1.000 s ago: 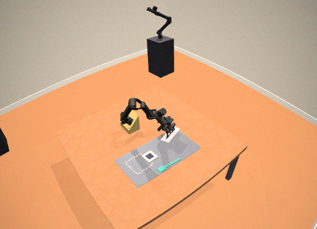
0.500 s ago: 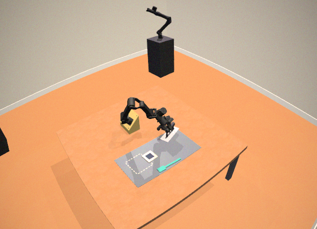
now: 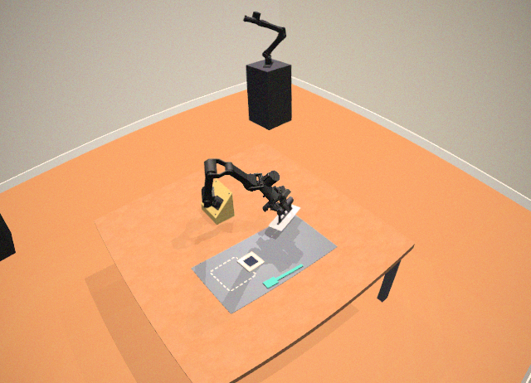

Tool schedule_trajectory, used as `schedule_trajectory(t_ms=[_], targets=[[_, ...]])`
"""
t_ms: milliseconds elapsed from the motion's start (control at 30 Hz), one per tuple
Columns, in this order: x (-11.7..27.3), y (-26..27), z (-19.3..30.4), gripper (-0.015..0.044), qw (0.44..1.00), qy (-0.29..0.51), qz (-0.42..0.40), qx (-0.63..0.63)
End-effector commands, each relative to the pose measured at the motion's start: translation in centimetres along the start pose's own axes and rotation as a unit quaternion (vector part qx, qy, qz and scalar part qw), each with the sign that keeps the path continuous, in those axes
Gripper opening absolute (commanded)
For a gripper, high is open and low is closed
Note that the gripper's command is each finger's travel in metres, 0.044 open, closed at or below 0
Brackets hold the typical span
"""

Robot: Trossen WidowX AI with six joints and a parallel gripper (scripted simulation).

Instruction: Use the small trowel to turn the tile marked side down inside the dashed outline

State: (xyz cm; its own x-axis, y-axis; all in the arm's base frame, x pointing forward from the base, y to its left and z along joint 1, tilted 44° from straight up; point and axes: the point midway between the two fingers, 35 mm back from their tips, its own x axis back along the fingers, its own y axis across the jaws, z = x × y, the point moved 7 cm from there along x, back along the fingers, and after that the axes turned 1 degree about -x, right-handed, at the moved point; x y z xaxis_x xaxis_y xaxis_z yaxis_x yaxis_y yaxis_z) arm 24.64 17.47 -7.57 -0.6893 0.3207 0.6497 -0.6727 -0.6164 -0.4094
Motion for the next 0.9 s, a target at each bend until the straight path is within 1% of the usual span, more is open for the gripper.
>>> schedule_trajectory(t_ms=[0, 433, 867], targets=[[0.0, -0.9, 0.7, 0.0, 1.0, 0.002, 0.007, -0.014], [-2.2, -2.5, 8.0, 0.0, 0.996, 0.031, 0.008, -0.081], [-3.6, -2.4, 15.7, 0.0, 0.988, 0.079, 0.015, -0.135]])
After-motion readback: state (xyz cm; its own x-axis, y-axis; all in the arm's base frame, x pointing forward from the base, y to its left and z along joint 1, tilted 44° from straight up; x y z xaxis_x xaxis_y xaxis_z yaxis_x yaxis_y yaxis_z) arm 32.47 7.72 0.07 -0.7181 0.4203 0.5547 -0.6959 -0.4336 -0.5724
